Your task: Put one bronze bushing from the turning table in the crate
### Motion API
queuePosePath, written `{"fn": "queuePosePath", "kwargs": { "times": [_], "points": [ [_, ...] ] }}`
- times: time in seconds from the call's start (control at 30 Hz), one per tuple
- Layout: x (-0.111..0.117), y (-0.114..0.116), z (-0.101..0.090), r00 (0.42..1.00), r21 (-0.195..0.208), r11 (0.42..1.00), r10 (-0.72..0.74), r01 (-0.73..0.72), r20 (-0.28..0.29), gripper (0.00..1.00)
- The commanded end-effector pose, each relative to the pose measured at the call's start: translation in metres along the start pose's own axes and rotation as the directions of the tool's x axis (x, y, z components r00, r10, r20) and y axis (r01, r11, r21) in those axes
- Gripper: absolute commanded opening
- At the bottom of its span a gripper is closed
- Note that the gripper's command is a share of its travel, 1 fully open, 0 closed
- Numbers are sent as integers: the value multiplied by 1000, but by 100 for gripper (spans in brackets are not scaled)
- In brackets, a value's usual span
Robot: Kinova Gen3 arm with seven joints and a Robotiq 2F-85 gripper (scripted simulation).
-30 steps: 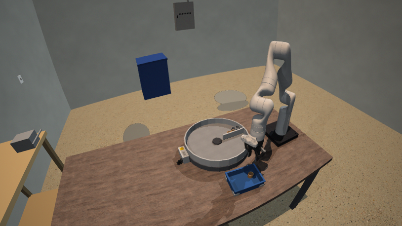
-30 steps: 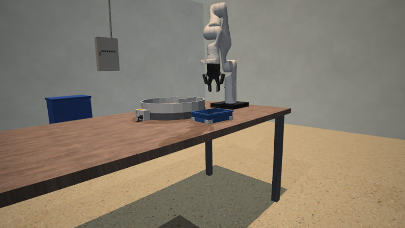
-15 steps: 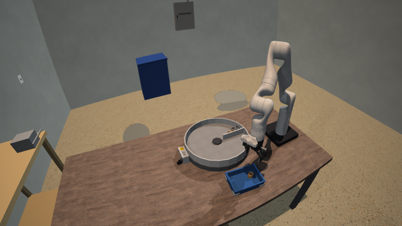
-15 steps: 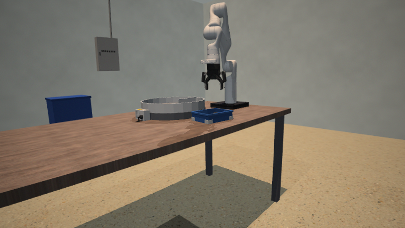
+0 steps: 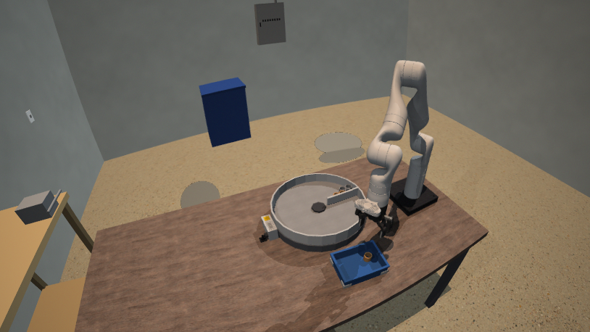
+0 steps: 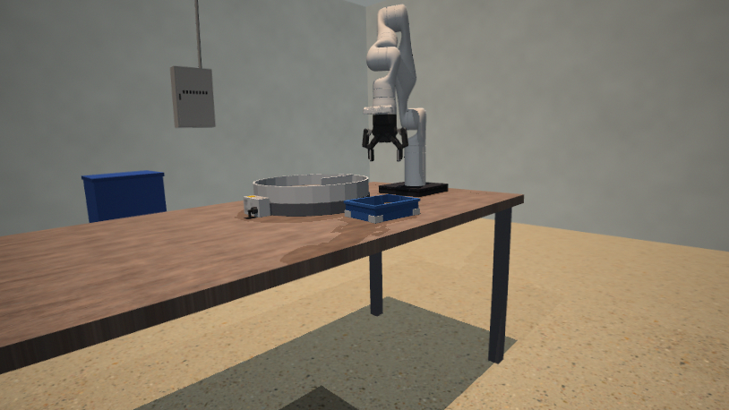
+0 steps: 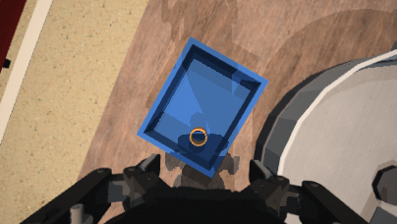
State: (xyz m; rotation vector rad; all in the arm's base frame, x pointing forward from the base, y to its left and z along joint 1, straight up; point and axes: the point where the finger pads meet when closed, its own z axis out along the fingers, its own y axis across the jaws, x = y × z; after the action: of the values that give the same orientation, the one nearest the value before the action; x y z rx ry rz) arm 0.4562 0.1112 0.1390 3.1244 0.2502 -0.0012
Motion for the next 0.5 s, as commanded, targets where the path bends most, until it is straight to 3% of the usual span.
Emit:
{"fn": "queuePosePath", "kwargs": {
  "times": [0.0,0.47],
  "points": [
    [3,1,-2,996,5,996,-91,91,-3,100],
    [5,1,-3,983,5,983,-186,186,-3,100]
  ]
}}
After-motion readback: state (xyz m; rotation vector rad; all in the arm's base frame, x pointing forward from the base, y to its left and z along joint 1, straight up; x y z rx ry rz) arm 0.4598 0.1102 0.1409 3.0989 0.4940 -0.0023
